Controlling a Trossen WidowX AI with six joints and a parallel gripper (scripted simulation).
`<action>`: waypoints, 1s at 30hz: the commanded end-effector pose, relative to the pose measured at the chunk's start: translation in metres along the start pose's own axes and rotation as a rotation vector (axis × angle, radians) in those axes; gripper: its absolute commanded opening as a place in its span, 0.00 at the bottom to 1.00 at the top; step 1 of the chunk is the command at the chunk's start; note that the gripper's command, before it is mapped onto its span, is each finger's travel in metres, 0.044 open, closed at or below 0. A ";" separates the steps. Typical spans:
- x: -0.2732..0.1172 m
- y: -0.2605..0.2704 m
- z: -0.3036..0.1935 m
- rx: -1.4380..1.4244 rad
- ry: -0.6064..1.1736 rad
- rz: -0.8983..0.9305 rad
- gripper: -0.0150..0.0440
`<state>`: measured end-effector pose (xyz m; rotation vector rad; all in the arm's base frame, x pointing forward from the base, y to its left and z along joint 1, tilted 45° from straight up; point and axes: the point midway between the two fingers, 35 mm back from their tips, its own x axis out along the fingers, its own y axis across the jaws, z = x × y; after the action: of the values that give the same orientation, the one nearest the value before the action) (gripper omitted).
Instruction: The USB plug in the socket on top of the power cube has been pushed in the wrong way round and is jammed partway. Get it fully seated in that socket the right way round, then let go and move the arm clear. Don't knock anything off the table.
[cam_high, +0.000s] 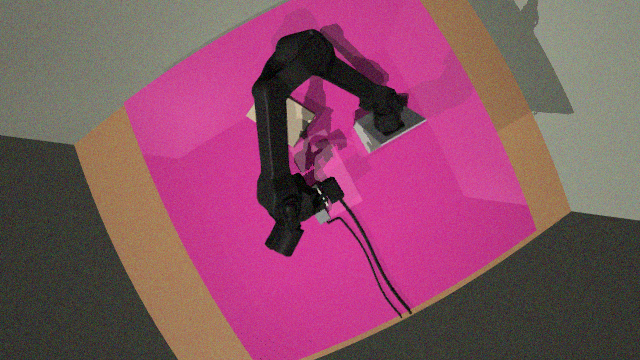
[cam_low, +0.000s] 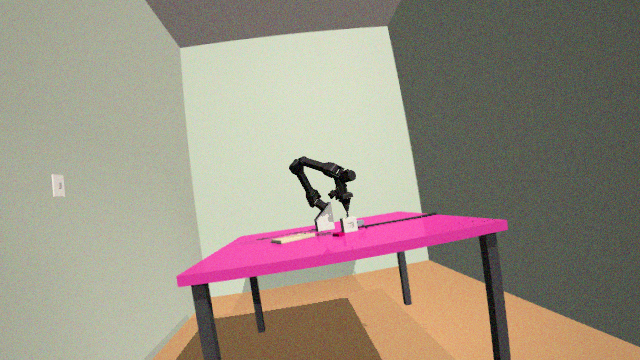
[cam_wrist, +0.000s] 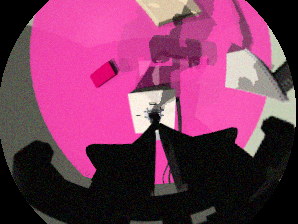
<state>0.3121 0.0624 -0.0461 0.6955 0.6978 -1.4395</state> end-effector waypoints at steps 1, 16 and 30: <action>0.001 0.000 0.000 -0.004 -0.001 0.001 0.25; 0.003 0.000 0.000 -0.004 -0.001 0.001 0.25; 0.005 0.000 0.000 -0.004 -0.002 0.001 0.25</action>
<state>0.3119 0.0600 -0.0488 0.6964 0.6997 -1.4402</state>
